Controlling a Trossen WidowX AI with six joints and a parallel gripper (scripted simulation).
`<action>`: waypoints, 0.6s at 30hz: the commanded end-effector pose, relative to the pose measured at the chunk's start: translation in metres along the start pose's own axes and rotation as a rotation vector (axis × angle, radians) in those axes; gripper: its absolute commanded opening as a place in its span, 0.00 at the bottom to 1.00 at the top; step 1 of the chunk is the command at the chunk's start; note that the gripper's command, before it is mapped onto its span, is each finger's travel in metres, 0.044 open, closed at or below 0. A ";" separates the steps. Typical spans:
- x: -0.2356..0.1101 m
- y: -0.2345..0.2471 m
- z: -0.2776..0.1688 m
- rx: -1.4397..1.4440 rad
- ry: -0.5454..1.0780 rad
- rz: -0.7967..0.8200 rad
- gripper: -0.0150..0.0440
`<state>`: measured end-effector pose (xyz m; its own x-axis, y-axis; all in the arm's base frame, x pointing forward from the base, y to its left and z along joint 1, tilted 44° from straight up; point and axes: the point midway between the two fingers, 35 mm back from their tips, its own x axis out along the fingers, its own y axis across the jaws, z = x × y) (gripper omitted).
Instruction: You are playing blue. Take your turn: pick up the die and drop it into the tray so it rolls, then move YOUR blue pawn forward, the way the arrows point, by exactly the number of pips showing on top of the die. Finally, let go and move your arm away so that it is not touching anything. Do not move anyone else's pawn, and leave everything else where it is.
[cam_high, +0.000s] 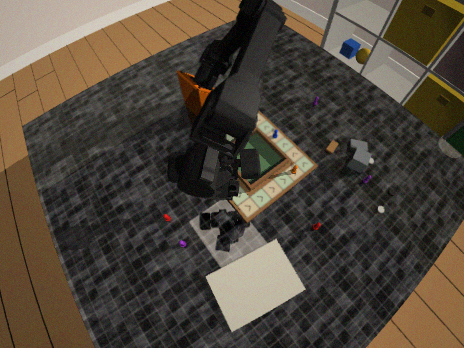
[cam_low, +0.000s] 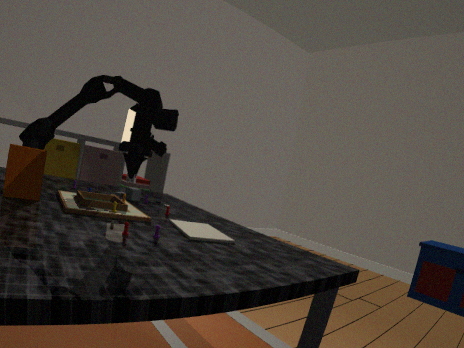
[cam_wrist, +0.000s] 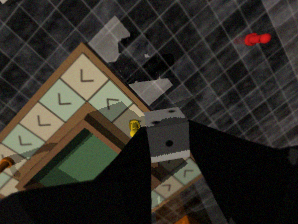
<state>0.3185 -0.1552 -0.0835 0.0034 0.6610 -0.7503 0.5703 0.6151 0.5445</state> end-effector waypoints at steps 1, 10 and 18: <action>0.004 0.015 -0.011 0.099 0.006 0.004 0.25; 0.010 0.048 -0.038 0.338 0.009 0.005 0.25; 0.018 0.072 -0.065 0.550 0.015 0.008 0.25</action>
<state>0.3113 -0.0834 -0.0387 0.0037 0.6668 -0.7452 0.8843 0.3458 0.3137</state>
